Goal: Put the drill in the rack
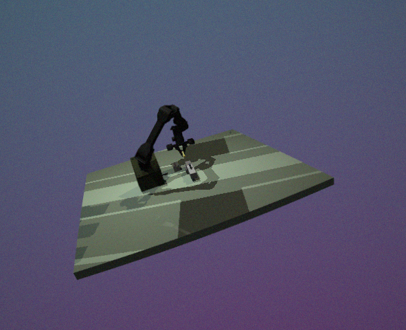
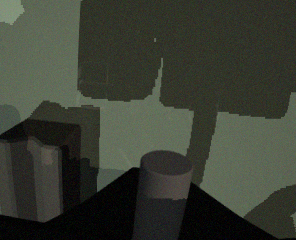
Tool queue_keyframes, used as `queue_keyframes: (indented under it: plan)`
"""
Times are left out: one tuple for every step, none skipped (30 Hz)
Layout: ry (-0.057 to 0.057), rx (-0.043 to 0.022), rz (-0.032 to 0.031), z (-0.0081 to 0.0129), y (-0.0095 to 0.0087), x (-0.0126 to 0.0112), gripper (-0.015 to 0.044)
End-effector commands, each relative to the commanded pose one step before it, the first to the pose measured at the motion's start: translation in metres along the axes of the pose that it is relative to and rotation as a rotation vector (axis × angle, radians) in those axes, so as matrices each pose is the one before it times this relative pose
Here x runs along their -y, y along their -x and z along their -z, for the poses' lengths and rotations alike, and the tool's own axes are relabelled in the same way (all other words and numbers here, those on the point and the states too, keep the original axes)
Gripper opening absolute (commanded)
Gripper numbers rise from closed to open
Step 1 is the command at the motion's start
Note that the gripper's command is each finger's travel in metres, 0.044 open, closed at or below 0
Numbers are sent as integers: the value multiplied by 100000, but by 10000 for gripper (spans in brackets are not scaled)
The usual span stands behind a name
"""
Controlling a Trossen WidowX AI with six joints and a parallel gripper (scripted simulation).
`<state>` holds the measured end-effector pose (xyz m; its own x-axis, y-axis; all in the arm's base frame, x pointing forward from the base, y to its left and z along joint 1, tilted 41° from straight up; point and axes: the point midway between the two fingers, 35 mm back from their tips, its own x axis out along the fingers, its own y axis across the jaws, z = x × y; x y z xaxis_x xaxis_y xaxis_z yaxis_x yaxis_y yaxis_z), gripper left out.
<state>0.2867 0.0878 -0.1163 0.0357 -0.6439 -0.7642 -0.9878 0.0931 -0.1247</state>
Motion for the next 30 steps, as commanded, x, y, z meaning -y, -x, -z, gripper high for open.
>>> queue_keyframes:
  plan:
    - [-193, 145, -117, -160, -92, -752, 0]
    - [5, 3, -7, -23, -31, -160, 0]
    - [6, 4, -8, -27, -35, -188, 0]
    - [6, 4, -8, -30, -38, -197, 0]
    - [6, 4, -8, -31, -37, -188, 0]
    - [6, 4, -7, -31, -34, -177, 0]
    - [5, 4, -7, -31, -32, -172, 0]
    - [5, 4, -7, -31, -31, -172, 0]
    - [5, 4, -7, -32, -30, -173, 0]
    - [5, 4, -7, -32, -28, -173, 0]
    - [5, 4, -7, -32, -27, -173, 0]
    - [5, 5, -7, -32, -25, -171, 0]
    - [5, 5, -7, -32, -24, -169, 0]
    - [5, 5, -7, -32, -22, -167, 0]
    - [5, 5, -7, -32, -20, -165, 0]
    - [5, 5, -7, -32, -18, -164, 0]
    - [5, 5, -7, -33, -17, -163, 0]
    - [5, 5, -7, -33, -17, -162, 0]
    - [8, 8, -11, -54, -27, -255, 0]
    - [6, 6, -9, -45, -23, -205, 0]
    - [6, 6, -8, -41, -20, -184, 0]
    - [6, 6, -8, -42, -20, -189, 0]
    - [6, 7, -9, -44, -20, -197, 0]
    - [6, 7, -9, -44, -21, -201, 0]
    - [6, 7, -9, -44, -21, -201, 0]
    - [6, 7, -9, -44, -21, -201, 0]
    - [6, 7, -9, -44, -21, -199, 0]
    - [6, 7, -9, -44, -21, -198, 0]
    - [6, 7, -9, -44, -22, -197, 0]
    - [6, 7, -9, -45, -22, -197, 0]
